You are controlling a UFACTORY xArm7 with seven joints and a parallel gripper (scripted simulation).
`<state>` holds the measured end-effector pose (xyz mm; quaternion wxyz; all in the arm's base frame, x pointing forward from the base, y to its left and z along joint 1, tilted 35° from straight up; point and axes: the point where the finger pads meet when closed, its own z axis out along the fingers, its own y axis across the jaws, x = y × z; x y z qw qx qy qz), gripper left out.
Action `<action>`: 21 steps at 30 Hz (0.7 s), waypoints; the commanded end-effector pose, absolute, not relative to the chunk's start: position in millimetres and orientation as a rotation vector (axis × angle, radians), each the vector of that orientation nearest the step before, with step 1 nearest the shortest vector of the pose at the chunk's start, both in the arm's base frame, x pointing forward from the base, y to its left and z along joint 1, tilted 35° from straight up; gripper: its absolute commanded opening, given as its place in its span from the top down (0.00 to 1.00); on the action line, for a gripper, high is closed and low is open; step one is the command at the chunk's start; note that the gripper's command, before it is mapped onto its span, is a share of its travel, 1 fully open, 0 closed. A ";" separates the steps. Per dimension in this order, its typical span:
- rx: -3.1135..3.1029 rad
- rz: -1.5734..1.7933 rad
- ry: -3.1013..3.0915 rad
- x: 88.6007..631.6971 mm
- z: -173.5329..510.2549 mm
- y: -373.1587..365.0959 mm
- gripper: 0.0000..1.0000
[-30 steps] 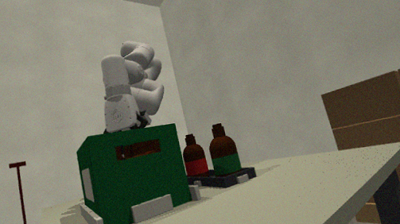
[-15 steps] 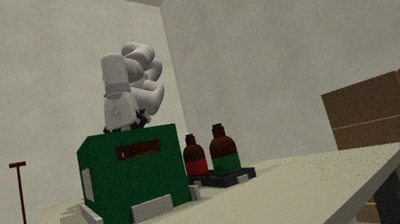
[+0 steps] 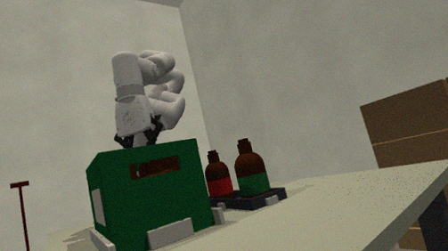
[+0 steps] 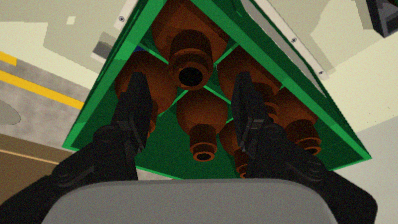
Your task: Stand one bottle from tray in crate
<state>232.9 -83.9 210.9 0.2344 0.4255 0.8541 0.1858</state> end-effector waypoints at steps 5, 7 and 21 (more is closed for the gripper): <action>1.166 0.510 2.342 219.2 230.6 -86.4 0.35; 1.166 0.510 2.342 216.3 234.8 -87.0 0.35; 1.166 0.510 2.342 204.0 252.8 -89.6 0.35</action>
